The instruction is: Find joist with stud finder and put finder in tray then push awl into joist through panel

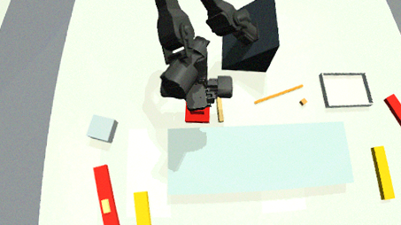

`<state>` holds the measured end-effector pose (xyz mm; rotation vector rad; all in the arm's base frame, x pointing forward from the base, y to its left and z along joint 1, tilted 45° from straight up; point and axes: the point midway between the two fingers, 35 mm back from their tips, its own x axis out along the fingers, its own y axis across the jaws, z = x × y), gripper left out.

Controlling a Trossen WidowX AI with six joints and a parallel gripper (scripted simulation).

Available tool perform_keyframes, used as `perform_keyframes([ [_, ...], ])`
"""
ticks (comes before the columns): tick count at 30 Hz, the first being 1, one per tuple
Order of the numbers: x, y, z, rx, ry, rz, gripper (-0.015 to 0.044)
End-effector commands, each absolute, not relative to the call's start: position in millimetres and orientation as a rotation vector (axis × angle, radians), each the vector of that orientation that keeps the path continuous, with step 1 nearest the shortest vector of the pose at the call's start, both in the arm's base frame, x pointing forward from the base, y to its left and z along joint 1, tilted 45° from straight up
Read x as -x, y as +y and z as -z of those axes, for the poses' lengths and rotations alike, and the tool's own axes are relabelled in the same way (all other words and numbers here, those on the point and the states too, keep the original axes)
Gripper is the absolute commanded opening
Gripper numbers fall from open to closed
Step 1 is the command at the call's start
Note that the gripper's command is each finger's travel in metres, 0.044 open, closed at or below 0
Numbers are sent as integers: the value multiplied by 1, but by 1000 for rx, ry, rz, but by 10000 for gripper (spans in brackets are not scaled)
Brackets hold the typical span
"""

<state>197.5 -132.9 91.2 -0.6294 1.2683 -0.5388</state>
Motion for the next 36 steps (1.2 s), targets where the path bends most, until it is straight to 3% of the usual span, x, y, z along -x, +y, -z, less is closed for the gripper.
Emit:
perform_keyframes([
  [1,-205,-123,-105,620,1248,542,0],
  [23,-204,-70,-162,634,1242,549,0],
  [36,-255,-67,-178,648,1251,529,0],
])
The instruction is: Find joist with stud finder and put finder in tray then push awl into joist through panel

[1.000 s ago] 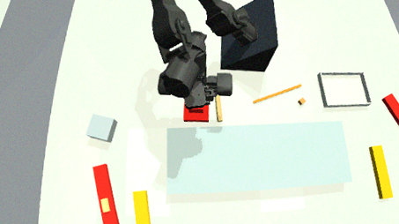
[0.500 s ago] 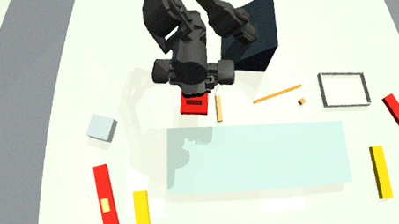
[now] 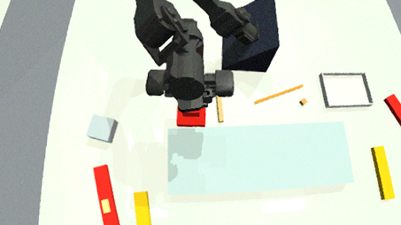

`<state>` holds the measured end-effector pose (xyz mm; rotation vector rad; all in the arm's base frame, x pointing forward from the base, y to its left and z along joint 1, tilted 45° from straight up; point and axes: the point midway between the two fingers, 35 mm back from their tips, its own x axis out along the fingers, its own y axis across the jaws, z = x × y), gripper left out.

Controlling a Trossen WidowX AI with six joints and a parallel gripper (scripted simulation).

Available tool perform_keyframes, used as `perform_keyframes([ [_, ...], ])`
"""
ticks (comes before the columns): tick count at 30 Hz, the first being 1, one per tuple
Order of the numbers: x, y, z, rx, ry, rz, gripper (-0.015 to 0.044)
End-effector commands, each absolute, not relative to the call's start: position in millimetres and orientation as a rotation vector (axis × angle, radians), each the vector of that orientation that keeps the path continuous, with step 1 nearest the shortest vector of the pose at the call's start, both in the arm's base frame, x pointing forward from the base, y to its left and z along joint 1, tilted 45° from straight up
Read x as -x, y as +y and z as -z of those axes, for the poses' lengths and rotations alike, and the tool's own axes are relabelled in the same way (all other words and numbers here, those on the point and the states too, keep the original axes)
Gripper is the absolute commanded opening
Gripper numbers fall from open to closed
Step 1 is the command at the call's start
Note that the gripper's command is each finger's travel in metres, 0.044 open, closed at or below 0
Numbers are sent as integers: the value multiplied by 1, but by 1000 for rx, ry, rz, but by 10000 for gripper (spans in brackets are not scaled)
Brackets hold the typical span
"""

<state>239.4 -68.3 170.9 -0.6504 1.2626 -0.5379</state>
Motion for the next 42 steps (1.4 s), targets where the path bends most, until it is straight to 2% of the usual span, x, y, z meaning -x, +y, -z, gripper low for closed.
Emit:
perform_keyframes([
  [1,-260,-67,-178,649,1252,527,0],
  [22,-360,-71,-181,678,1263,491,0],
  [42,-364,-87,-165,678,1264,490,0],
])
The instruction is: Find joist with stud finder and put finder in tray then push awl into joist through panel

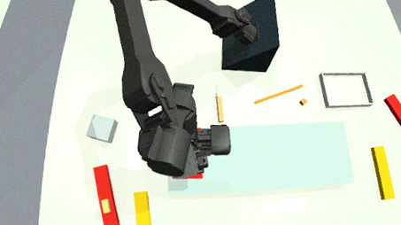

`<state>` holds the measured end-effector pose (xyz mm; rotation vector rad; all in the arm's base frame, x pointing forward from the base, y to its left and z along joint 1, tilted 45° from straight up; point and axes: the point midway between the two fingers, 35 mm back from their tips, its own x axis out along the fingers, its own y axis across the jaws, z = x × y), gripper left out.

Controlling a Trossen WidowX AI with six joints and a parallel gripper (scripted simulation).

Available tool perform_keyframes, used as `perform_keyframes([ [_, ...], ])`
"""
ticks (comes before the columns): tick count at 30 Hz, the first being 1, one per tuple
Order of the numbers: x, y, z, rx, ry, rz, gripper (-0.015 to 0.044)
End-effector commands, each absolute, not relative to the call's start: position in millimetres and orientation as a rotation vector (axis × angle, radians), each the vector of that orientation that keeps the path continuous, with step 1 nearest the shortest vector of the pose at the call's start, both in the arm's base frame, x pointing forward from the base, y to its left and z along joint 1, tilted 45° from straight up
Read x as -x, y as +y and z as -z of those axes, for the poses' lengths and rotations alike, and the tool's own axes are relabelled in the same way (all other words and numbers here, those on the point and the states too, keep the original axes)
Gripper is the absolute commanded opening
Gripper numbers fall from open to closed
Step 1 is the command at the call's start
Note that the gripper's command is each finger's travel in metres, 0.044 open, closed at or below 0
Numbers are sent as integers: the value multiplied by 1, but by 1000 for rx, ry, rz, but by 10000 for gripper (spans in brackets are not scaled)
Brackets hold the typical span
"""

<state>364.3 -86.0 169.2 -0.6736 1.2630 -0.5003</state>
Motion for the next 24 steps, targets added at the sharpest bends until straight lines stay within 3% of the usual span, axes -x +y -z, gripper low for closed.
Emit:
perform_keyframes([
  [1,-364,-88,-164,678,1264,490,0],
  [24,-362,-112,-140,680,1263,491,0],
])
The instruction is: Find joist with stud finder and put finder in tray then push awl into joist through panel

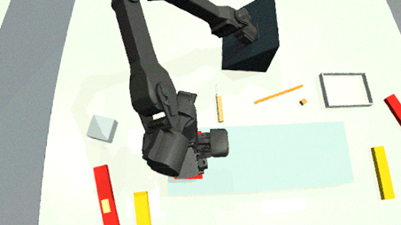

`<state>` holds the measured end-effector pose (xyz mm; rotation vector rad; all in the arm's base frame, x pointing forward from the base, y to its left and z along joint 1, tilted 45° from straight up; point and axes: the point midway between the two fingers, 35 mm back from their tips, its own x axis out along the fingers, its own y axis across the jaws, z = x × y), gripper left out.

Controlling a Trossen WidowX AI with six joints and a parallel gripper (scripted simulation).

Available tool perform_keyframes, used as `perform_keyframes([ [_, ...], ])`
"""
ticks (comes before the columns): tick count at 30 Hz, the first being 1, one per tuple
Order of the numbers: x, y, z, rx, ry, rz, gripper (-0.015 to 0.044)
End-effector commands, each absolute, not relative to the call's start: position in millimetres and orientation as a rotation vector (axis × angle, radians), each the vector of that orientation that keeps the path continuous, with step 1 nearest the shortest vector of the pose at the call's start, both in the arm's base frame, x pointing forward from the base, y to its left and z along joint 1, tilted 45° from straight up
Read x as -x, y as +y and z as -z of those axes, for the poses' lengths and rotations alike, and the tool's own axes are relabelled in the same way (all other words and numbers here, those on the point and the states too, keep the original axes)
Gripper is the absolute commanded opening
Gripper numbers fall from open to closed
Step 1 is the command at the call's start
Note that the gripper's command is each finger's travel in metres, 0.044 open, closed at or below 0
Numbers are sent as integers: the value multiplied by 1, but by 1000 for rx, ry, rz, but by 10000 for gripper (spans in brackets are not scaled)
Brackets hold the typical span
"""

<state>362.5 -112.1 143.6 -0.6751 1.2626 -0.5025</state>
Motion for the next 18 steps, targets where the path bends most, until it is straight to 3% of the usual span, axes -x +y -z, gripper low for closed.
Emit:
perform_keyframes([
  [1,-362,-113,-140,680,1263,491,0],
  [18,-361,-127,-126,682,1262,492,0],
])
